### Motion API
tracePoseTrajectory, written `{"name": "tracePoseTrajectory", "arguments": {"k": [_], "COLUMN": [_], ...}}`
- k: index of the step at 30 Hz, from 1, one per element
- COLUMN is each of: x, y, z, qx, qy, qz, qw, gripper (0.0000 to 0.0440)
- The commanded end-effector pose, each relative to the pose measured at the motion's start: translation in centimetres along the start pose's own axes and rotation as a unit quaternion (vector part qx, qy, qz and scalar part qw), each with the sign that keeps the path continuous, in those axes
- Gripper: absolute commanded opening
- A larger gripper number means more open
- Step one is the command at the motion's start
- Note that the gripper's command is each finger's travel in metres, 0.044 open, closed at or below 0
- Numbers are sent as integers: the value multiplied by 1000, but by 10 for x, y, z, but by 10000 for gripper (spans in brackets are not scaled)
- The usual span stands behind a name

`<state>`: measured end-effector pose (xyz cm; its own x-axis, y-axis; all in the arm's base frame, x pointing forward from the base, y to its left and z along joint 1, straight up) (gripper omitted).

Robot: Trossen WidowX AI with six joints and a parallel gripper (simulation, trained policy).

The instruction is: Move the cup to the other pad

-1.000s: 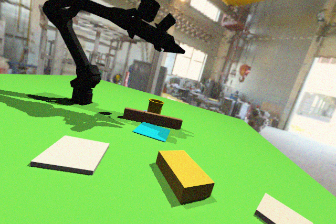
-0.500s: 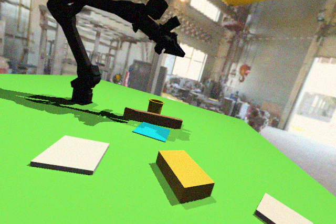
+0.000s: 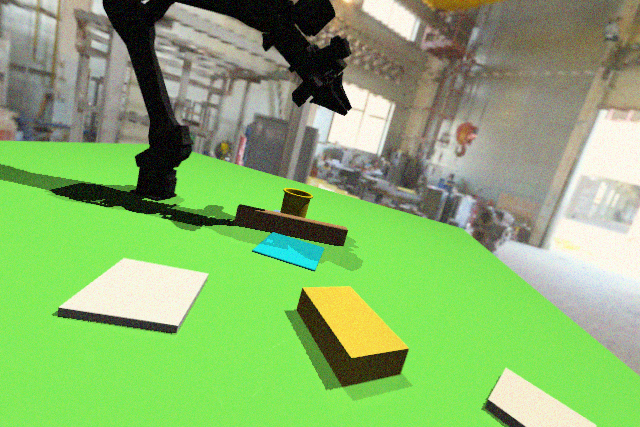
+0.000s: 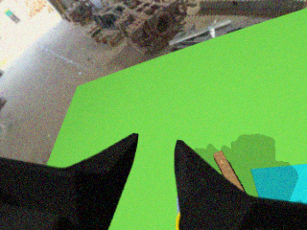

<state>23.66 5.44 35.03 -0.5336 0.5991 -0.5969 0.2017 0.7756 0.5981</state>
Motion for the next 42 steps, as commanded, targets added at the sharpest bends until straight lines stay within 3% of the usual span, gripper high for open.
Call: {"name": "tracePoseTrajectory", "arguments": {"k": [1,18,42], "x": [0,3,14], "y": [5,22,20], "z": [1,11,36], "qx": [8,90,253], "qy": [19,105,180], "qz": [21,127,206], "qw": [1000,982,928], "gripper": [138,147,144]}}
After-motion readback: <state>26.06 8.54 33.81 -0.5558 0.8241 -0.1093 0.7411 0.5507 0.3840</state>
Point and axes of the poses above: the point midway between the two fingers, 35 mm back from their tips, its own z axis out along the fingers, its own y axis across the jaws, x = y × z, the point moved 10 cm from there along -z, back along the fingers, and after that the axes turned 11 degrees about z, right-handed, at the moved point
